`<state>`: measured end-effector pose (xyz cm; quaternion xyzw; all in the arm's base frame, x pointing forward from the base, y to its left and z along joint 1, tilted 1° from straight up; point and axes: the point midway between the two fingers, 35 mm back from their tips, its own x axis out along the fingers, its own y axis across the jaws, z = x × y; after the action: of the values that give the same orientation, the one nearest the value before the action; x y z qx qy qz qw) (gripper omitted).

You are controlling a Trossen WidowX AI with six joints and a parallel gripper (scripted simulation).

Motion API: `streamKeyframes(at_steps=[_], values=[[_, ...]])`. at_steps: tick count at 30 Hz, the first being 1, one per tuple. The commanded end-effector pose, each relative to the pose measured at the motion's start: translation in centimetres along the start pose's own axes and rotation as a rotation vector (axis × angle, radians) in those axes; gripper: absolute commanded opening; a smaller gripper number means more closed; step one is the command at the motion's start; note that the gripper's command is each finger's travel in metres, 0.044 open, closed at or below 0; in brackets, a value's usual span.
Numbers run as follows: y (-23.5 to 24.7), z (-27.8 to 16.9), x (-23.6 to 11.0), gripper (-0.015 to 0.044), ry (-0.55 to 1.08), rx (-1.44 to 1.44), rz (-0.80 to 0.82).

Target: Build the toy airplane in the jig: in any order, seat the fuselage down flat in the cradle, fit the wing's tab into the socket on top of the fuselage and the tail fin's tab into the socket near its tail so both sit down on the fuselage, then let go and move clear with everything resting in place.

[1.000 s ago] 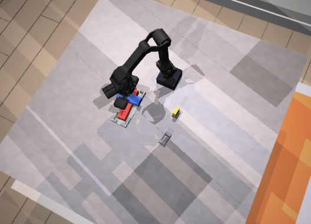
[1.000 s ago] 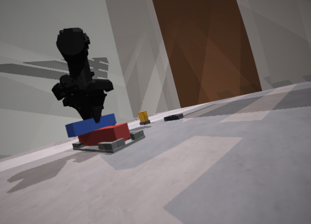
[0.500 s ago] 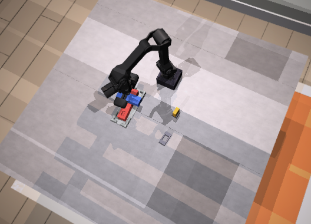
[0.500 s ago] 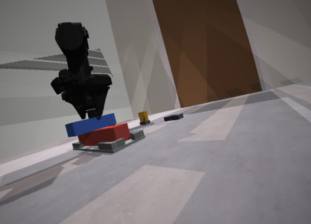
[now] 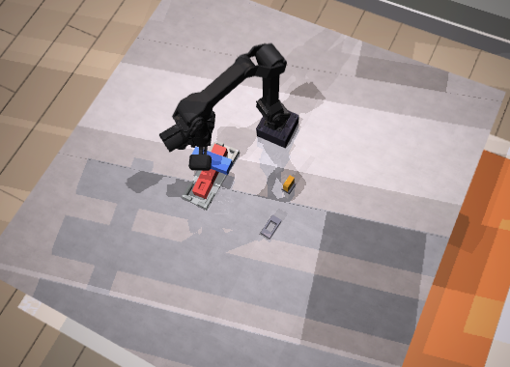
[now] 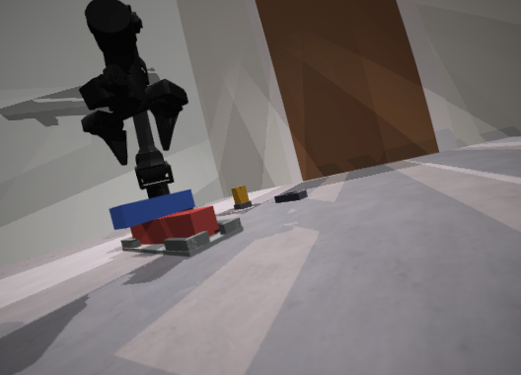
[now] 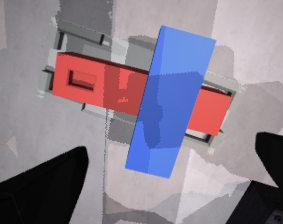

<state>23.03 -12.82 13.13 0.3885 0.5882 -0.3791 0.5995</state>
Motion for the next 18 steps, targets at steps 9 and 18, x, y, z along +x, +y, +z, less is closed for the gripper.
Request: streamKeyframes(at_steps=[9,18], values=[[0.09,0.15,-0.06,0.0440,0.000,-1.020,-0.005],[0.24,0.00,-0.06,0.0440,0.000,-1.036,-0.005]])
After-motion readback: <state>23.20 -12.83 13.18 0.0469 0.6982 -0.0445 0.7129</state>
